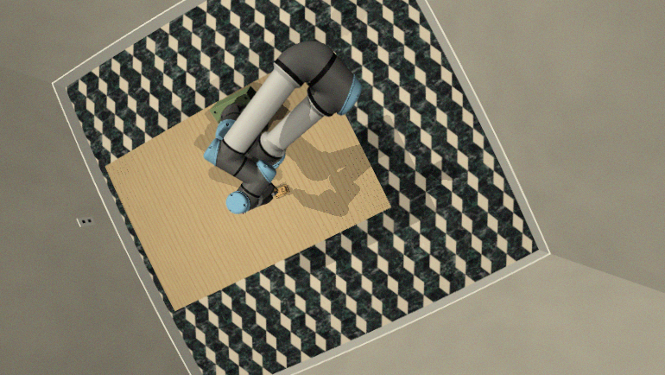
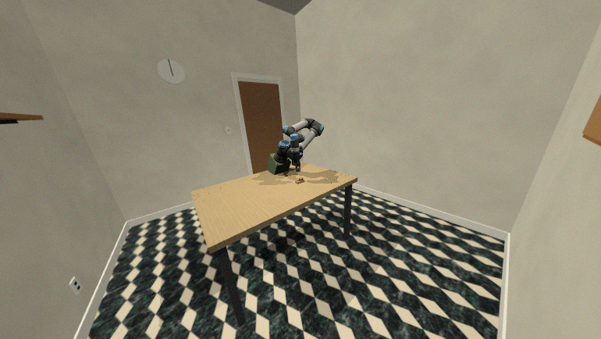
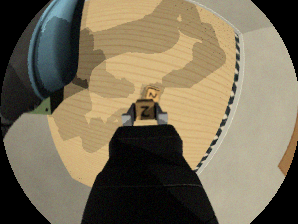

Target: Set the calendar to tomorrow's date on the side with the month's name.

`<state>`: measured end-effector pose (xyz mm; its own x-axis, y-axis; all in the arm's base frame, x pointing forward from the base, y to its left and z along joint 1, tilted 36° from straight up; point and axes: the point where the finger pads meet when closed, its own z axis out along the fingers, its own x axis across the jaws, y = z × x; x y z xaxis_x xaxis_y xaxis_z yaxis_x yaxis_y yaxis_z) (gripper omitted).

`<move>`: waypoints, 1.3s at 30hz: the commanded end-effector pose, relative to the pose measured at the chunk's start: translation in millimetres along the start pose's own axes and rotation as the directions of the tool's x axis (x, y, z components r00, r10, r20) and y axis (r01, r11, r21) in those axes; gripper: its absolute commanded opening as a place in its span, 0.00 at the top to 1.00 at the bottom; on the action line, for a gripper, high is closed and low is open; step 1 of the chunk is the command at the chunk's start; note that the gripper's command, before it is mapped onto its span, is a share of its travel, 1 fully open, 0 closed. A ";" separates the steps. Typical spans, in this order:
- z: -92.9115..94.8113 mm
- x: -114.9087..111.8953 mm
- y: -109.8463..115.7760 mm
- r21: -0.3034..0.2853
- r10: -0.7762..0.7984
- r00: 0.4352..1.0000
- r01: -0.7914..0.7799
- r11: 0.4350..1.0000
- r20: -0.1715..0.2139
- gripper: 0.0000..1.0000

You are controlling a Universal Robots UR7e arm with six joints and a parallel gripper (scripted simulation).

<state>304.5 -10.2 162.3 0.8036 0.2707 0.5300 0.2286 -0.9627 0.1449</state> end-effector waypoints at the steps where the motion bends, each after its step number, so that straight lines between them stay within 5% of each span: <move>1: 1.3 -3.3 -8.1 0.018 -0.152 0.988 0.151 0.988 0.021 0.40; 10: 3.7 -8.4 -18.8 0.046 -0.385 0.922 0.384 0.922 0.036 0.40; 18: 6.3 -12.8 -29.1 0.077 -0.626 0.779 0.623 0.779 0.038 0.40; 21: 6.4 -12.9 -29.3 0.078 -0.632 0.774 0.629 0.774 0.038 0.40; 23: 7.5 -14.3 -33.3 0.090 -0.725 0.688 0.720 0.688 0.035 0.40; 28: 8.7 -15.1 -37.2 0.102 -0.808 0.588 0.803 0.588 0.029 0.40; 35: 11.0 -15.4 -44.1 0.117 -0.927 0.374 0.920 0.373 0.013 0.40; 38: 11.2 -15.3 -44.8 0.118 -0.937 0.350 0.930 0.349 0.011 0.40; 39: 11.8 -14.9 -46.7 0.120 -0.959 0.285 0.952 0.283 0.005 0.40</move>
<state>288.2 27.5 138.7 0.1225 0.9895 0.0765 0.8822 -0.1439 0.4484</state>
